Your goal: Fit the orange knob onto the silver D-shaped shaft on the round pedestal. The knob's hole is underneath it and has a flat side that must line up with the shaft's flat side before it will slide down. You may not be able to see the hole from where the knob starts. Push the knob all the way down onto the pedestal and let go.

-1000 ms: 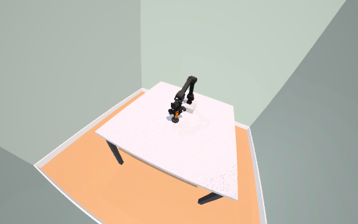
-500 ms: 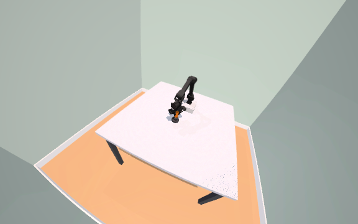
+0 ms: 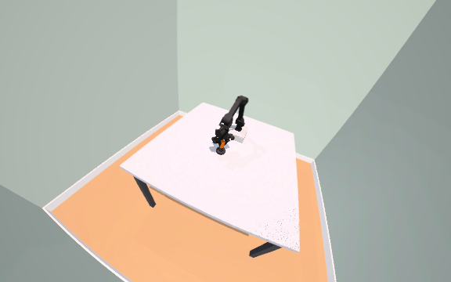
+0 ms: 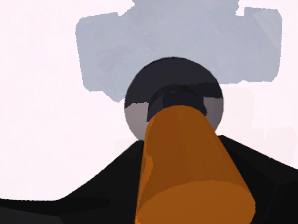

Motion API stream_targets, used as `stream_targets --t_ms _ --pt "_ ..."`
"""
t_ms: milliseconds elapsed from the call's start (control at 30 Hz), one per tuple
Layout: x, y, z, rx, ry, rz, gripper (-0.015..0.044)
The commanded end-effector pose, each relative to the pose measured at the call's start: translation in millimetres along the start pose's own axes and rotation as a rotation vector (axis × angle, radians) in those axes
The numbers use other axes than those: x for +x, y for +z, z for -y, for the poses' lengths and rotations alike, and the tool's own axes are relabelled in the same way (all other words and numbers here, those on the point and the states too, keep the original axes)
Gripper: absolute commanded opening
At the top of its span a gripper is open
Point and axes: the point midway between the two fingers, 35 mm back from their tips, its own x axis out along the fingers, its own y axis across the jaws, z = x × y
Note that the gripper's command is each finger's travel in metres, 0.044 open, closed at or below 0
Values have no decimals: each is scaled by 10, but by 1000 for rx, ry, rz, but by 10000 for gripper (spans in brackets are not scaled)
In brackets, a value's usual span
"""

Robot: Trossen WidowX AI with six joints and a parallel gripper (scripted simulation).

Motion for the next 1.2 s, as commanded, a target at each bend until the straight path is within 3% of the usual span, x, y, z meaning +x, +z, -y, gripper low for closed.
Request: stream_targets --t_ms 0,1167 --pt "12 -5 2 4 -1 -3 0" --pt "135 16 18 -3 -1 -2 0"
